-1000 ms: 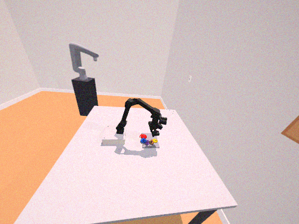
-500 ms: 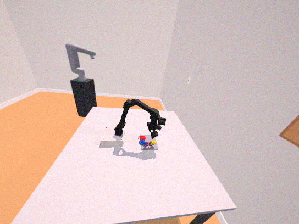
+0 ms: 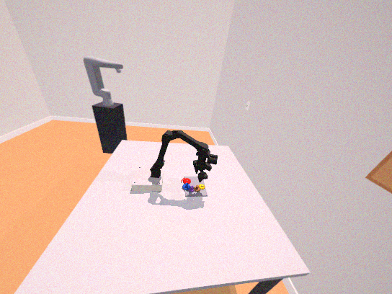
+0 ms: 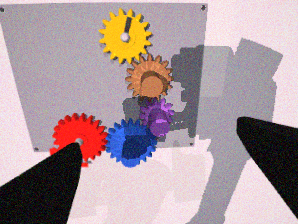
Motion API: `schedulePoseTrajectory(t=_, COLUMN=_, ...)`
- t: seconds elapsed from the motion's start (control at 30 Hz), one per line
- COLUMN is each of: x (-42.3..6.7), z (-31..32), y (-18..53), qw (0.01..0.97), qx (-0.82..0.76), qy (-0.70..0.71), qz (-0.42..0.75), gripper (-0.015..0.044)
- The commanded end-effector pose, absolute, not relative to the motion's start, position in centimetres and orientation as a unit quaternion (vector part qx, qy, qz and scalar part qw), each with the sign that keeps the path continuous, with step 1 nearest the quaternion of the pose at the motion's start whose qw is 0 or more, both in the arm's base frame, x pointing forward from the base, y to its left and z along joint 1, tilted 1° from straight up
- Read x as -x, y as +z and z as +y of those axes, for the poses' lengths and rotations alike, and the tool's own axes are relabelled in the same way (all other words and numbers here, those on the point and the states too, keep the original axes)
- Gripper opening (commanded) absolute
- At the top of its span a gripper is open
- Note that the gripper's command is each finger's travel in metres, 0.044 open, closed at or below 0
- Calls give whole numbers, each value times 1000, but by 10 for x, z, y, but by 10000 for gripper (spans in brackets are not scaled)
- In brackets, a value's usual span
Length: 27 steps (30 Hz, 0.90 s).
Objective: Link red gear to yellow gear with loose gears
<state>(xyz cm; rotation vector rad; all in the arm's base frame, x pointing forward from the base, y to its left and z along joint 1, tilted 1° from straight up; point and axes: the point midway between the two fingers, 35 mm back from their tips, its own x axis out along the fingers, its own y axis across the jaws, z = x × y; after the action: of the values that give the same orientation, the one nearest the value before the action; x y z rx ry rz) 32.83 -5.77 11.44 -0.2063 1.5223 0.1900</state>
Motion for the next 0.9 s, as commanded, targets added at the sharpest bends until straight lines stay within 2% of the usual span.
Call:
schedulePoseTrajectory(t=0.0, x=-329, z=-58, y=116, qw=716, qx=94, qy=86, qz=686, gripper=440)
schedulePoseTrajectory(t=0.53, x=-329, z=-55, y=116, qw=716, qx=94, qy=86, qz=686, gripper=440)
schedulePoseTrajectory(t=0.87, x=-313, z=94, y=130, qw=716, qx=88, qy=92, qz=686, gripper=440)
